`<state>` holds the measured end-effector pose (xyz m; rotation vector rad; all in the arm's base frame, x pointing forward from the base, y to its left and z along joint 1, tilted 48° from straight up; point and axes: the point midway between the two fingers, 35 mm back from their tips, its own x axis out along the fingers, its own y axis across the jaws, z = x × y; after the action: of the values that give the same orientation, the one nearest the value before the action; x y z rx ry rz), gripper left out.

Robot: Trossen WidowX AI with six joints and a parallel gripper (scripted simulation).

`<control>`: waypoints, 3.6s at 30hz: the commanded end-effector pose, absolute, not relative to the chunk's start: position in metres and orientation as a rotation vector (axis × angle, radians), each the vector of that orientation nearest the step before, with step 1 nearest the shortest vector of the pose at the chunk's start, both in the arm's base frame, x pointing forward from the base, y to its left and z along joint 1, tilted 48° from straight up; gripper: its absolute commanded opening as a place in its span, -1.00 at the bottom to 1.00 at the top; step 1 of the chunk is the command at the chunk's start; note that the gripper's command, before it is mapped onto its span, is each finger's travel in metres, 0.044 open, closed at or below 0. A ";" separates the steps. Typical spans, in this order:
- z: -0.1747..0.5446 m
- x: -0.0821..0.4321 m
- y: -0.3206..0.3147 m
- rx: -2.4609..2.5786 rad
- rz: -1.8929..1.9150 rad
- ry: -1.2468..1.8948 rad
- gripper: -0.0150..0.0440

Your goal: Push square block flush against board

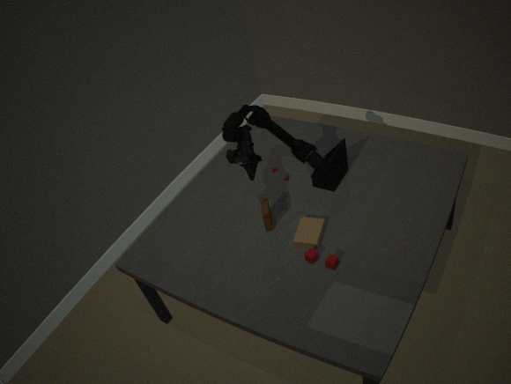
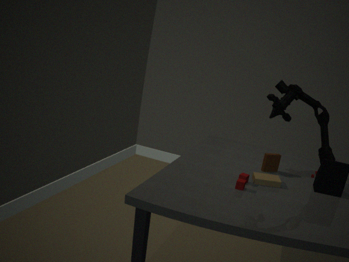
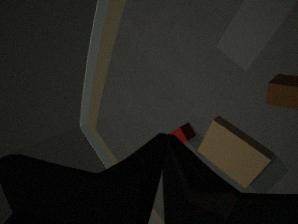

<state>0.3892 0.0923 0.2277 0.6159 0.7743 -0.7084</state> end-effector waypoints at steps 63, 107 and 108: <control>0.101 0.344 -0.075 0.137 -1.273 0.964 -0.49; 0.104 0.347 -0.078 0.136 -1.274 0.964 -0.49; 0.105 0.348 -0.079 0.136 -1.274 0.964 -0.49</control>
<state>0.3453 -0.0750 0.1022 0.1444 0.9598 -1.2718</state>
